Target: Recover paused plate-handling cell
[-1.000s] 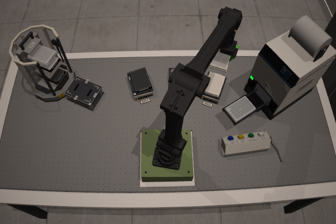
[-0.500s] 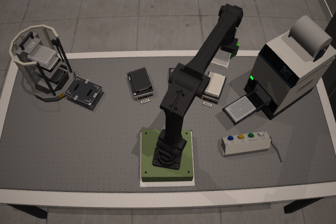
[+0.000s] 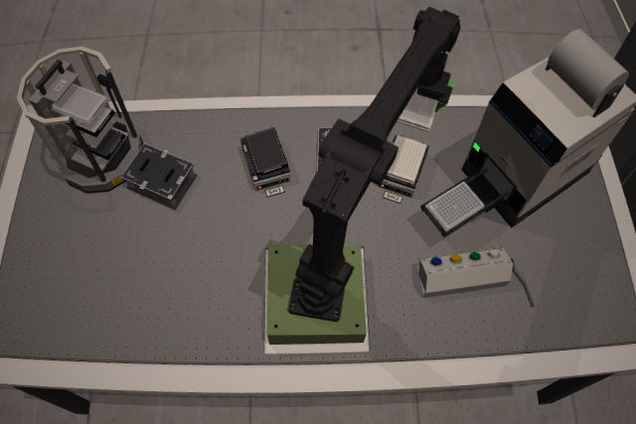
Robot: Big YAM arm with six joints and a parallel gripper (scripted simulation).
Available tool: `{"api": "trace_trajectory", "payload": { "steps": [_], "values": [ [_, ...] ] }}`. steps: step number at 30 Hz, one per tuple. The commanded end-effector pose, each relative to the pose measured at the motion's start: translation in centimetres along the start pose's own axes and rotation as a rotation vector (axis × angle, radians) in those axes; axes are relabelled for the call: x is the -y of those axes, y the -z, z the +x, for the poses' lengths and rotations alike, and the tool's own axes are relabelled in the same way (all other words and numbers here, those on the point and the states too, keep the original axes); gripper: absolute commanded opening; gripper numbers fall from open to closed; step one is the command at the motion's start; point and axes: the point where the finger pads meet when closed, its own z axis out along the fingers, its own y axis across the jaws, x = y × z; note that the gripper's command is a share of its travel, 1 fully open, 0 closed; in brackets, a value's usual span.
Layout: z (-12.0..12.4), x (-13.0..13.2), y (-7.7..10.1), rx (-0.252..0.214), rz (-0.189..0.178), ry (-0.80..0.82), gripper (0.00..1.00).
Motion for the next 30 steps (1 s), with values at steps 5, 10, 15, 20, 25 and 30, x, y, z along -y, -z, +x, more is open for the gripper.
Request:
{"api": "trace_trajectory", "payload": {
  "steps": [5, 10, 15, 20, 25, 30],
  "values": [
    [-1.5, 0.0, 3.0, 0.061, 0.009, -0.011, 0.80],
    [-1.5, 0.0, 3.0, 0.061, 0.009, -0.011, 0.80],
    [-1.7, -1.3, 2.9, 0.059, 0.010, 0.117, 0.80],
    [-2.1, -3.0, 2.3, 0.046, 0.008, 0.202, 0.80],
    [-2.3, -4.7, 2.2, 0.044, 0.008, 0.180, 0.80],
    [-2.4, -5.7, 2.2, 0.044, 0.007, 0.180, 0.80]
  ]
}}
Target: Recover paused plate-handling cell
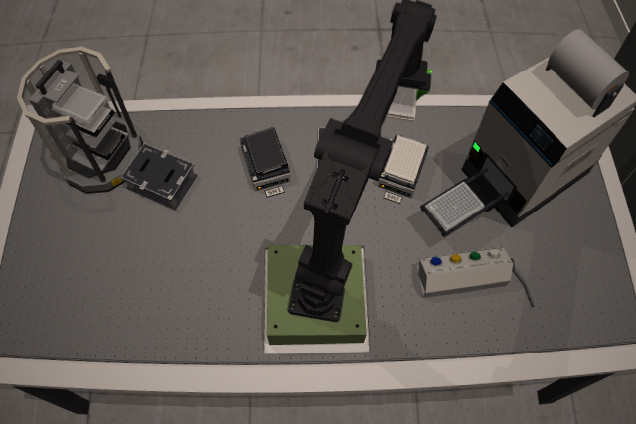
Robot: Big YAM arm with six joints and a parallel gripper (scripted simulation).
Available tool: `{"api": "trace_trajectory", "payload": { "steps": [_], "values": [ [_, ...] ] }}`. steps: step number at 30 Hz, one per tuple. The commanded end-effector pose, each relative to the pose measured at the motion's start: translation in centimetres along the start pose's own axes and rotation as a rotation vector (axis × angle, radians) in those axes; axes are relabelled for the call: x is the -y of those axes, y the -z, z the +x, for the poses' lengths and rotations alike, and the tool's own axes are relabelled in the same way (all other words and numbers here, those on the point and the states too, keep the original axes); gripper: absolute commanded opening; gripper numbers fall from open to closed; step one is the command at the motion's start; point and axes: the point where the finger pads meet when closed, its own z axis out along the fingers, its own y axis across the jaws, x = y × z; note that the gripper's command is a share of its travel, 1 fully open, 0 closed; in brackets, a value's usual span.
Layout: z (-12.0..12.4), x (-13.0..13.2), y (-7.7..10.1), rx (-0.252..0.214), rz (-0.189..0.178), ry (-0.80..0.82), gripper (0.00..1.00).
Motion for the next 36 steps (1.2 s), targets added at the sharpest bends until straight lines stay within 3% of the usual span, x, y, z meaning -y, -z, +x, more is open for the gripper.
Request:
{"api": "trace_trajectory", "payload": {
  "steps": [1, 36],
  "values": [
    [-2.1, -0.6, 2.0, 0.039, 0.010, -0.016, 0.80],
    [-5.4, -10.7, 2.0, 0.040, 0.002, -0.016, 0.80]
  ]
}}
